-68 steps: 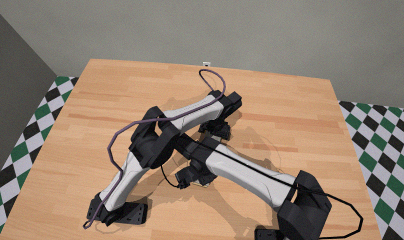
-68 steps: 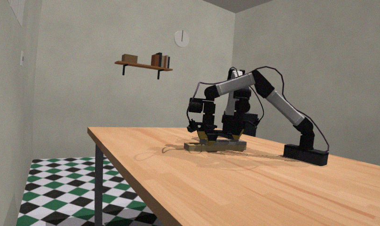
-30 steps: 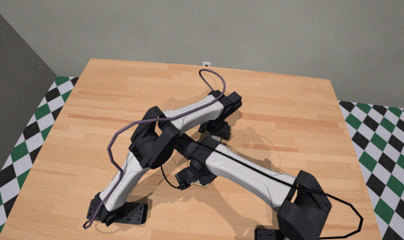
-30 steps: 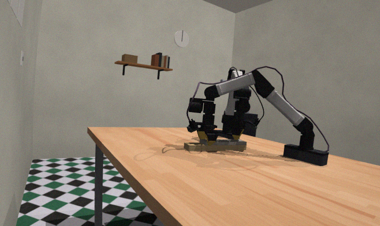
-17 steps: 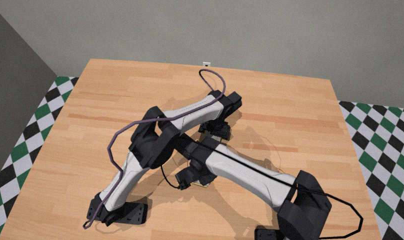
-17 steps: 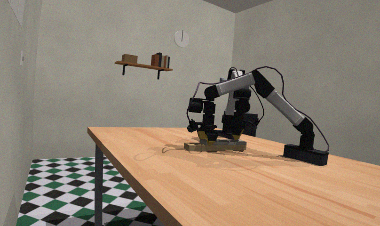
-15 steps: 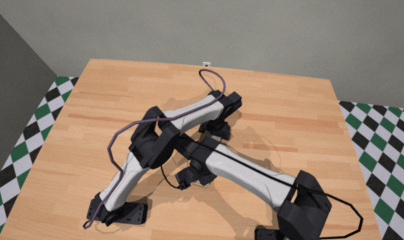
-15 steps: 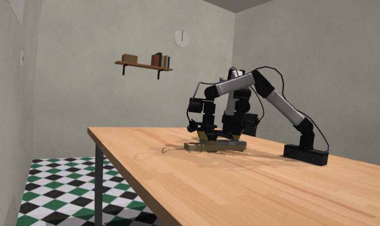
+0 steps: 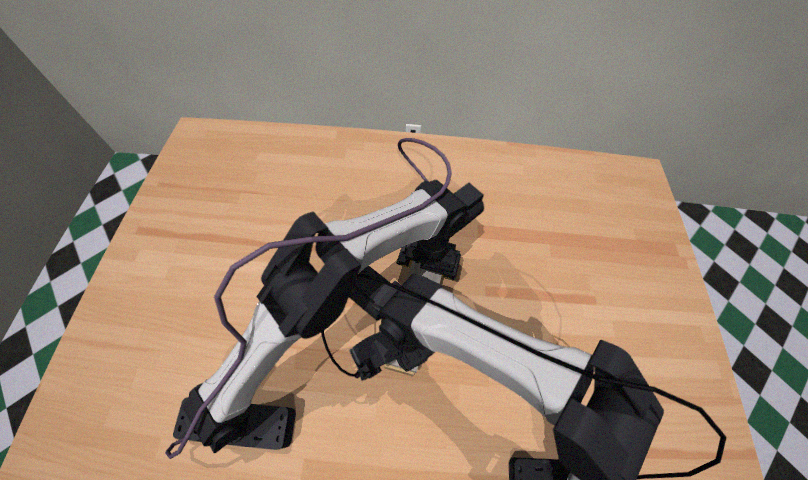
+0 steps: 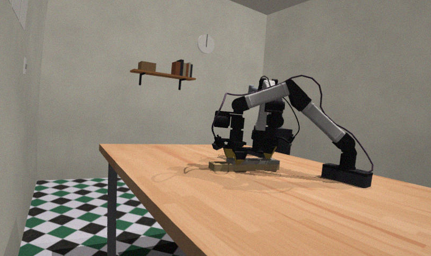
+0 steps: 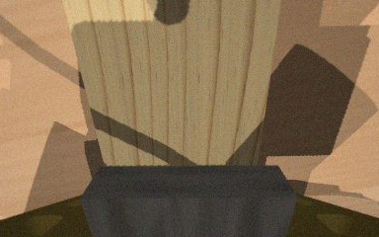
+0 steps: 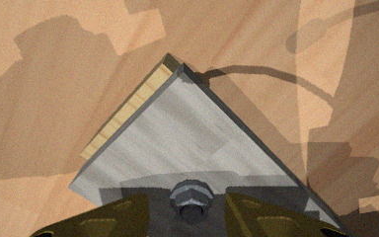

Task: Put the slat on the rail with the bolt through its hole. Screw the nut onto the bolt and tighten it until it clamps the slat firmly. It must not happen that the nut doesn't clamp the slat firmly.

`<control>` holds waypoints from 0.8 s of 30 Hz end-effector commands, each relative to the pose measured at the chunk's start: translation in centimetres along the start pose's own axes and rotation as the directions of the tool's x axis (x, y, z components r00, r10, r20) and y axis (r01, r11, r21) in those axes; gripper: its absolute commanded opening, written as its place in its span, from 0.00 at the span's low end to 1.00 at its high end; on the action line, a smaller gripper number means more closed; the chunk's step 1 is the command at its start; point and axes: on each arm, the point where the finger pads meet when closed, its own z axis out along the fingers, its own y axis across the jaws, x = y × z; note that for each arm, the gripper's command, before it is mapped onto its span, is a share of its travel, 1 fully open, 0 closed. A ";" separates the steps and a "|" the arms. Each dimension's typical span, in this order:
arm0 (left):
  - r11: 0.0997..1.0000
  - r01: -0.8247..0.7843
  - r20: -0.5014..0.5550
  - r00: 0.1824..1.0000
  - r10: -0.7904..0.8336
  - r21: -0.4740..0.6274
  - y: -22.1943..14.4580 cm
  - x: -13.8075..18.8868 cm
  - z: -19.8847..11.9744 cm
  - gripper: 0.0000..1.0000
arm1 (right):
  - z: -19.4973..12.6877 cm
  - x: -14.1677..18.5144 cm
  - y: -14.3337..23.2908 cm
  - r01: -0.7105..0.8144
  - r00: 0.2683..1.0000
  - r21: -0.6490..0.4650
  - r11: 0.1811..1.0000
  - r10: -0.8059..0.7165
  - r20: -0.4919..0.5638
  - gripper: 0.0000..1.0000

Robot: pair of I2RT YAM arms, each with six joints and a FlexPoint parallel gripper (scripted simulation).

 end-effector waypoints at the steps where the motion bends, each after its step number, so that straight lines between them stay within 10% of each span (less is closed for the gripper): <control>1: 1.000 -0.004 0.017 1.000 0.004 0.010 -0.1 -0.3 -0.7 0.67 | 0.2 -0.2 -0.4 0.004 1.000 0.012 1.000 -0.004 0.020 0.36; 24: 1.000 -0.004 0.017 1.000 0.004 0.010 -0.1 -0.3 -0.7 0.67 | -0.4 -0.1 -0.3 0.000 1.000 0.017 1.000 0.000 0.009 0.15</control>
